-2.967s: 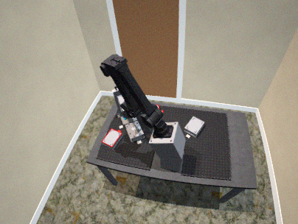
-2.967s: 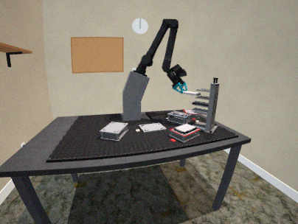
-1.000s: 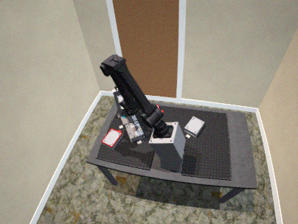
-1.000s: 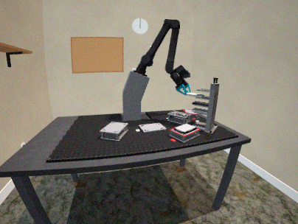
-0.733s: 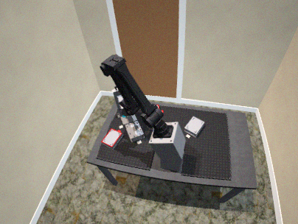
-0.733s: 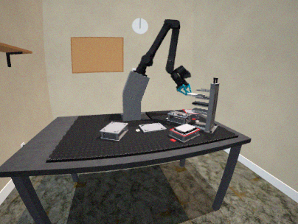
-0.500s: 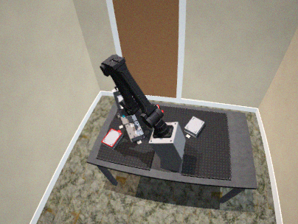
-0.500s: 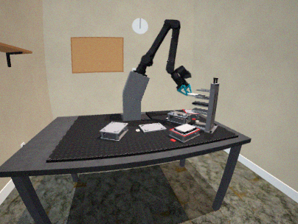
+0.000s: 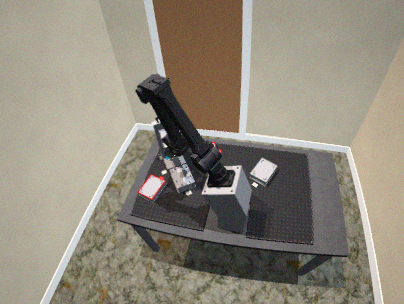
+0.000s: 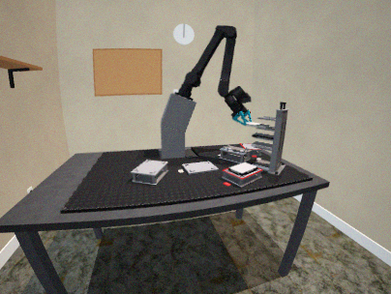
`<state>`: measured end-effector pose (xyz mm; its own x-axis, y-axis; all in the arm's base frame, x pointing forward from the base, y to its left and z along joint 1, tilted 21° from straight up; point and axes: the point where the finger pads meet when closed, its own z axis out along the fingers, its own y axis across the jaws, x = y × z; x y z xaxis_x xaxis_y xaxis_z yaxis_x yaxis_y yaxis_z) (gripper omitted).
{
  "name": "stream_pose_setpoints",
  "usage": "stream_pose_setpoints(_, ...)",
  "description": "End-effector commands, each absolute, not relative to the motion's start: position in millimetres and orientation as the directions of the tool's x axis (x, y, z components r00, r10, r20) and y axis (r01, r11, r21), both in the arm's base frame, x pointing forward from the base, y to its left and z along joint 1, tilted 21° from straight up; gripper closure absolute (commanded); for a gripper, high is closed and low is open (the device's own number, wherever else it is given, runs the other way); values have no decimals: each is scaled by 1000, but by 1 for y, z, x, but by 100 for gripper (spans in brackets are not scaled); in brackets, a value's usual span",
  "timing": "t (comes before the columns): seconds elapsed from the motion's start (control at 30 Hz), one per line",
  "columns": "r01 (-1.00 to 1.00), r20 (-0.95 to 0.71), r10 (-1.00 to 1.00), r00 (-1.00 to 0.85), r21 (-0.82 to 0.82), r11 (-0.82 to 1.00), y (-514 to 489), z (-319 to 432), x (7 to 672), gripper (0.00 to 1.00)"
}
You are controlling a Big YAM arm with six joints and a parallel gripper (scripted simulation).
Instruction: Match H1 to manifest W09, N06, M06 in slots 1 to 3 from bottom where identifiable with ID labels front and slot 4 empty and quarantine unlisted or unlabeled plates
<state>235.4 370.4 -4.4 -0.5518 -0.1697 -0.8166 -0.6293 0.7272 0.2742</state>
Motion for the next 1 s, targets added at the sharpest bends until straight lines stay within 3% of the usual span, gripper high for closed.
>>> stream_pose_setpoints(0.0,-631,-827,-152,-541,280,723,375,3,240,14)
stream_pose_setpoints(0.97,-626,-820,-168,-547,268,732,382,-8,252,14)
